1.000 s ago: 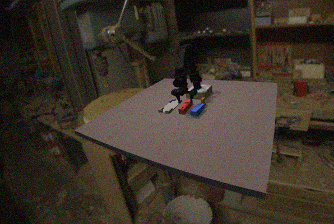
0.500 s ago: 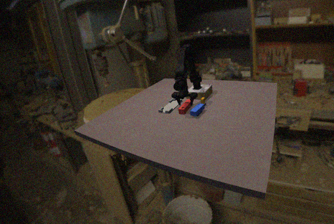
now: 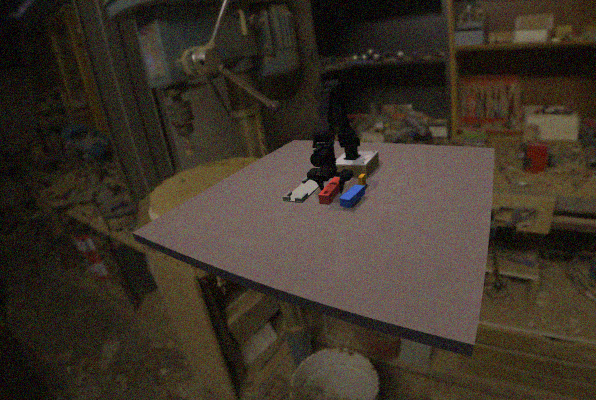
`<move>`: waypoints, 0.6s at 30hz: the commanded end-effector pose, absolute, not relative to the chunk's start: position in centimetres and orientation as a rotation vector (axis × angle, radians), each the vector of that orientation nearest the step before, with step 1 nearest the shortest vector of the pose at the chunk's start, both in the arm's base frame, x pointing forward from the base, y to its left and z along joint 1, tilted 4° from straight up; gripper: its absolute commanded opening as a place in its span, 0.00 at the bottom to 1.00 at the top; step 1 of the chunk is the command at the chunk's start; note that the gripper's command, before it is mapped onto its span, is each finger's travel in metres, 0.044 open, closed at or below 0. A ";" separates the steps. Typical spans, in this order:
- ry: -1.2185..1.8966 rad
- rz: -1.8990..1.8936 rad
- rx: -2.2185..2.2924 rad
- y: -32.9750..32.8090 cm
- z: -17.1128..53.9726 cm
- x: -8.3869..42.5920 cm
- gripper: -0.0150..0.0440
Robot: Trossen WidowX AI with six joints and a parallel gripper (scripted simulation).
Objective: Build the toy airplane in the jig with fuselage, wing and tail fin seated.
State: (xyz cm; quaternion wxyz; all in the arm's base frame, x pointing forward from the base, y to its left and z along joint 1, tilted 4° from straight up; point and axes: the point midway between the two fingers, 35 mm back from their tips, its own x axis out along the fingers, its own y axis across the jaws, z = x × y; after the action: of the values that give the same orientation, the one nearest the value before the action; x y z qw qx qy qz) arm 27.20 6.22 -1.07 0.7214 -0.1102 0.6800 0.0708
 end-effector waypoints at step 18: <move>1.503 0.165 -0.242 6.4 -0.5 27.3 0.29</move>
State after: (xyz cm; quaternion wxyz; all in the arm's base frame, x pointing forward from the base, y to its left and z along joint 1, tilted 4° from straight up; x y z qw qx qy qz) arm 27.12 6.24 -1.08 0.7200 -0.1097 0.6814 0.0721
